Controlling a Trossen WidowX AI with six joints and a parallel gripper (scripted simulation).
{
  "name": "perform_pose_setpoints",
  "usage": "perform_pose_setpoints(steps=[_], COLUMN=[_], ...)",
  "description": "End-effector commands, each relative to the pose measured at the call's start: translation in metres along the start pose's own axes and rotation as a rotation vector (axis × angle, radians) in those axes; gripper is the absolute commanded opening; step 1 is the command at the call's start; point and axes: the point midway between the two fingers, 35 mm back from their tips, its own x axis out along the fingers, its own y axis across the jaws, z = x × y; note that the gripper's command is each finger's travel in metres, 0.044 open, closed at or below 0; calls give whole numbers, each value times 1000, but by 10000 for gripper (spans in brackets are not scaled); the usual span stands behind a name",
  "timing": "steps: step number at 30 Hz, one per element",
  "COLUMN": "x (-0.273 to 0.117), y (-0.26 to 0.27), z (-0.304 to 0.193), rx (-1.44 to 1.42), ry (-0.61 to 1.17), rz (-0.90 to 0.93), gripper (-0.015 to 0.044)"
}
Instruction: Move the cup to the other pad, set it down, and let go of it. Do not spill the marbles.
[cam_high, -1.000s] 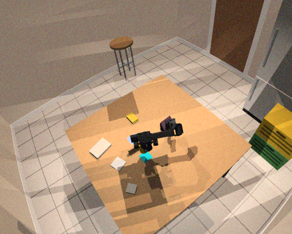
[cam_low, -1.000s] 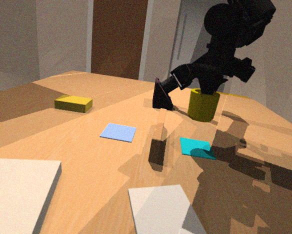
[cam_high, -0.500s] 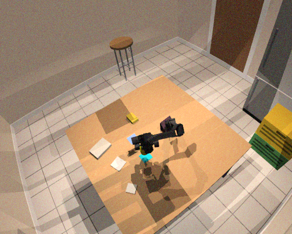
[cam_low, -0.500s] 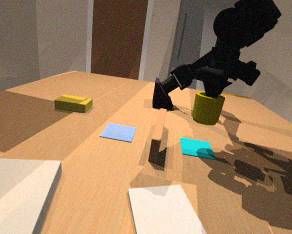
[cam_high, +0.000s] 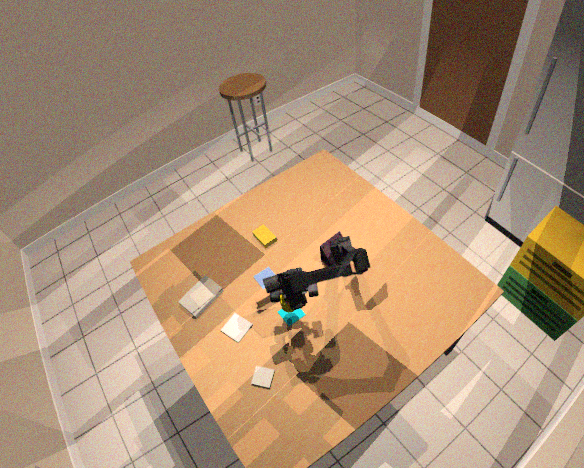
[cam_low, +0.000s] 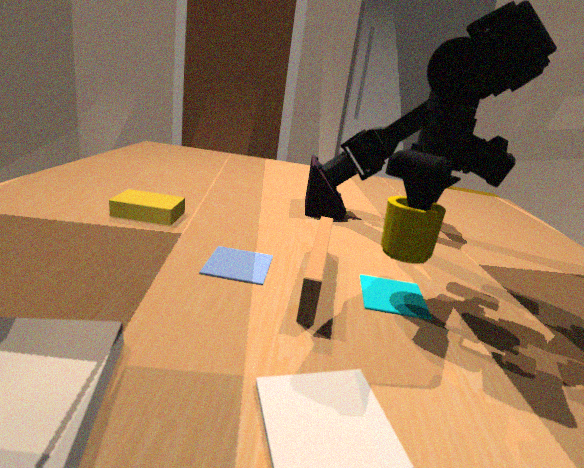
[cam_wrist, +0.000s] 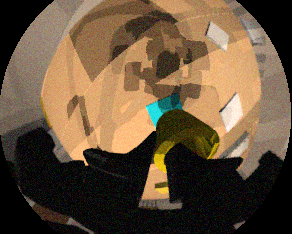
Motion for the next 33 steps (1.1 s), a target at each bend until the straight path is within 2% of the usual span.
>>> perform_pose_setpoints(steps=[1, 33], x=[5, 45], y=[1, 1], z=[1, 2], rx=[2, 2], ry=[-4, -6], rz=[2, 2], gripper=[0, 0])
